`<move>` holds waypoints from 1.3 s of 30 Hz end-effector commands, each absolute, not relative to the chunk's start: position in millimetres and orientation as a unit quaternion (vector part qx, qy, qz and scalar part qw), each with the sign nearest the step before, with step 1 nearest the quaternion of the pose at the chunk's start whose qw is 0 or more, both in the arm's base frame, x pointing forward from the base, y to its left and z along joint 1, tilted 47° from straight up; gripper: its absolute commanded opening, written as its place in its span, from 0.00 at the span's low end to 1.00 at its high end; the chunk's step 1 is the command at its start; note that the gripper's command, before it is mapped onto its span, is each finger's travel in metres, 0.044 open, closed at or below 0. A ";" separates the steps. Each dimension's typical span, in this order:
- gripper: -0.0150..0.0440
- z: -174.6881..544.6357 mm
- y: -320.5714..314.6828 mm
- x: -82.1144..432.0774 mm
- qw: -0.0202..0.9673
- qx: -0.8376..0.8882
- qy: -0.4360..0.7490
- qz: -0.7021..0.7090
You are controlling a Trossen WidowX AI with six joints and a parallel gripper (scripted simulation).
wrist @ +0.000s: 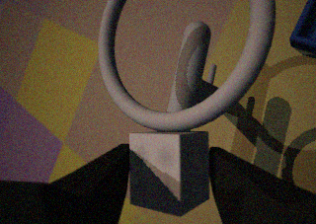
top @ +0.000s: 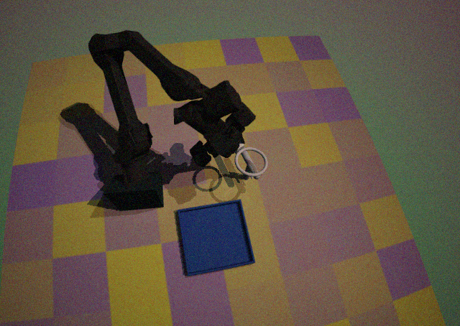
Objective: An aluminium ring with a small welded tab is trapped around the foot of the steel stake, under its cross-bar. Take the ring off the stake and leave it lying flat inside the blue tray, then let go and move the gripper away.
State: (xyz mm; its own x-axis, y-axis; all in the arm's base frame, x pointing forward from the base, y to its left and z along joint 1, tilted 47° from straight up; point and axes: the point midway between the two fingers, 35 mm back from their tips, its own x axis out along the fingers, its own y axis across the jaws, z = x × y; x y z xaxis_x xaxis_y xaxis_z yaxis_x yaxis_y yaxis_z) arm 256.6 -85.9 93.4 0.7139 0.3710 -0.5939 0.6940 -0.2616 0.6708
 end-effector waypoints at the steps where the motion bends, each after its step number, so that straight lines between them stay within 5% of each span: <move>1: 0.25 92.9 -87.7 251.4 0.468 0.807 0.319 -0.168; 14: 0.25 79.3 -90.6 244.8 0.432 0.827 0.310 -0.183; 39: 0.25 -97.9 -110.6 148.5 0.433 0.830 0.301 -0.181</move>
